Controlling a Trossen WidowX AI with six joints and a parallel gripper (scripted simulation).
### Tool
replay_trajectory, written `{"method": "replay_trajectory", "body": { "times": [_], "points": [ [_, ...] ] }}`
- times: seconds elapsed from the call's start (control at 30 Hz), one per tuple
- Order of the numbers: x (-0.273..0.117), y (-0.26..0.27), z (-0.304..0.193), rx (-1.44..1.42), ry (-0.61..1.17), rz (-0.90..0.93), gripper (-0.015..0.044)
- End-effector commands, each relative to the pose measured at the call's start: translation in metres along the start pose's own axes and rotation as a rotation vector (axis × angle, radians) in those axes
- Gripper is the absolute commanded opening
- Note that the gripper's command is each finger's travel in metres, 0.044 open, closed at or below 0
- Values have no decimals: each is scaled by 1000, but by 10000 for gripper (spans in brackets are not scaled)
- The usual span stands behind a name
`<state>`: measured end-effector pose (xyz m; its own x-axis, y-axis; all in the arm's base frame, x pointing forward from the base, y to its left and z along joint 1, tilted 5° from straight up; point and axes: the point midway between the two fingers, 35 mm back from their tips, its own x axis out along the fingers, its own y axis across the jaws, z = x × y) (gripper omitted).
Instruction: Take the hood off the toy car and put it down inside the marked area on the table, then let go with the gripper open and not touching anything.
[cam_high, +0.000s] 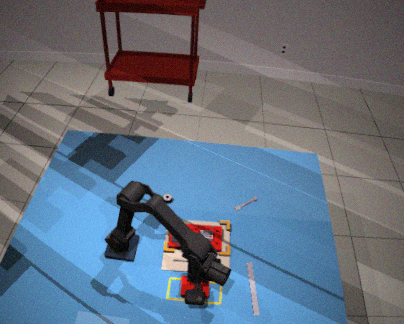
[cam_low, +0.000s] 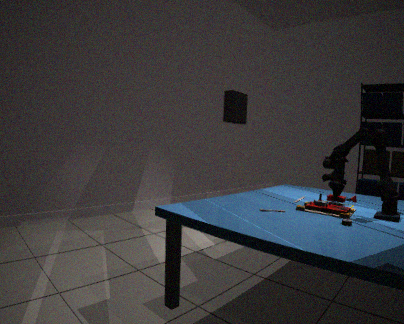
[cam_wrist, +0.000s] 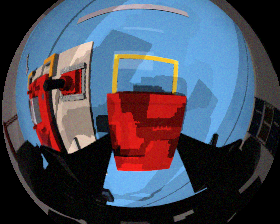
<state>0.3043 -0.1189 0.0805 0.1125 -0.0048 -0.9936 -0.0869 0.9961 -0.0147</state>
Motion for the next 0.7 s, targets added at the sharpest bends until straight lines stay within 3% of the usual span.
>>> {"method": "replay_trajectory", "body": {
  "times": [0.0,0.67],
  "points": [
    [2,0,0,3,-1,1,0],
    [12,0,0,3,-1,1,0]
  ]
}}
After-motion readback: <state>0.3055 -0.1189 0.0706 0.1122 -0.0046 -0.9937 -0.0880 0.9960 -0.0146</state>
